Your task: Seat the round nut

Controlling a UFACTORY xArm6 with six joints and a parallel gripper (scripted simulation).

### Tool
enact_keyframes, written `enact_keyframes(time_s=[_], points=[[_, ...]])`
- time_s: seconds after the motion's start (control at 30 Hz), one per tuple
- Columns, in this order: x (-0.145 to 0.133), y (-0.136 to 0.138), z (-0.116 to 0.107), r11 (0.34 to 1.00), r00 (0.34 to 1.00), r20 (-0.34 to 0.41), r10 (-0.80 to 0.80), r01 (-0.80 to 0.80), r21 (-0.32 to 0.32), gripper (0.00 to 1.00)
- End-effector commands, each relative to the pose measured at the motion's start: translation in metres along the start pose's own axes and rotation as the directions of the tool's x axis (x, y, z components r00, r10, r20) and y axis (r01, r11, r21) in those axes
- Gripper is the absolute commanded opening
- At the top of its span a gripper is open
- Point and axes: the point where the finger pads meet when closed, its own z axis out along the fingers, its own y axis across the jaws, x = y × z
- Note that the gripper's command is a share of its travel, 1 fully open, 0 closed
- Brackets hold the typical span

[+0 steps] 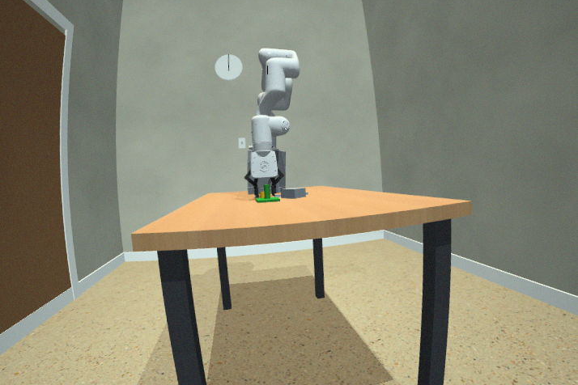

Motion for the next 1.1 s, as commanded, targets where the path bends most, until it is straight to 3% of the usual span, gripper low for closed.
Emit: enact_keyframes(time_s=[0.0,0.6,0.63,1.07], points=[[-0.0007,-0.0002,0.0045,1.000,1.000,0.006,0.000,0.000,0.000,0.60],[0.0002,-0.0003,0.0092,1.000,1.000,0.005,0.000,0.000,0.002,0.60],[0.0002,-0.0003,0.0092,1.000,1.000,0.005,0.000,0.000,0.002,0.00],[0.0002,-0.0003,0.0092,1.000,1.000,0.005,0.000,0.000,0.002,0.00]])
